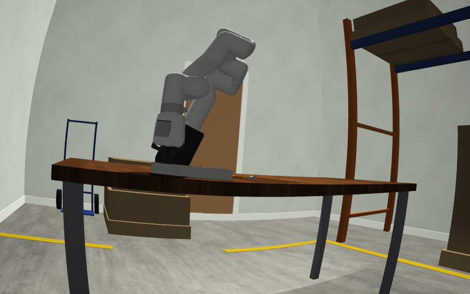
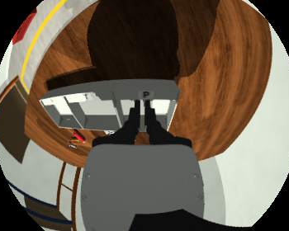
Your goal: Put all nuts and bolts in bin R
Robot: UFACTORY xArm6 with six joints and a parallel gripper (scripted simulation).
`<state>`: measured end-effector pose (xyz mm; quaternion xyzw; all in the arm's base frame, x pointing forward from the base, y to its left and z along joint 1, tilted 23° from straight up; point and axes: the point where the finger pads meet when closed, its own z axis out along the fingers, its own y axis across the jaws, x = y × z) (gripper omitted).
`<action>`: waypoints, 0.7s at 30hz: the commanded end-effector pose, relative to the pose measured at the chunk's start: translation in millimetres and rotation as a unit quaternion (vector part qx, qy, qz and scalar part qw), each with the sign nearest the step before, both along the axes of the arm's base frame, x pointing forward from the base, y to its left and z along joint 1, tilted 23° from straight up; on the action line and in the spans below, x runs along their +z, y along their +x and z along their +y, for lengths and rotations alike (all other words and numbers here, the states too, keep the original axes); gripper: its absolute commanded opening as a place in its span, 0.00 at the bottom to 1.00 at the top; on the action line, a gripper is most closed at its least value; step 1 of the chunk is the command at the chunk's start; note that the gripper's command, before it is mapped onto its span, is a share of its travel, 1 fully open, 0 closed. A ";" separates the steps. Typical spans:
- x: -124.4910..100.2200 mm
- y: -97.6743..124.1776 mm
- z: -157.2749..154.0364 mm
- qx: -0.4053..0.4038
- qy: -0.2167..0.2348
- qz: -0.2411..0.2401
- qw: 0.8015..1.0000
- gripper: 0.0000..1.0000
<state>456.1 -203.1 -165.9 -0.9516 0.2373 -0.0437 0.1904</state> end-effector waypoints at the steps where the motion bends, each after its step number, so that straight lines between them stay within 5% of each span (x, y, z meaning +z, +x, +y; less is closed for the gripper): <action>1: 1.4 1.3 -1.4 -0.001 -0.001 -0.002 1.000 0.07; 21: 13.6 -1.0 -5.9 0.000 -0.001 -0.002 1.000 0.07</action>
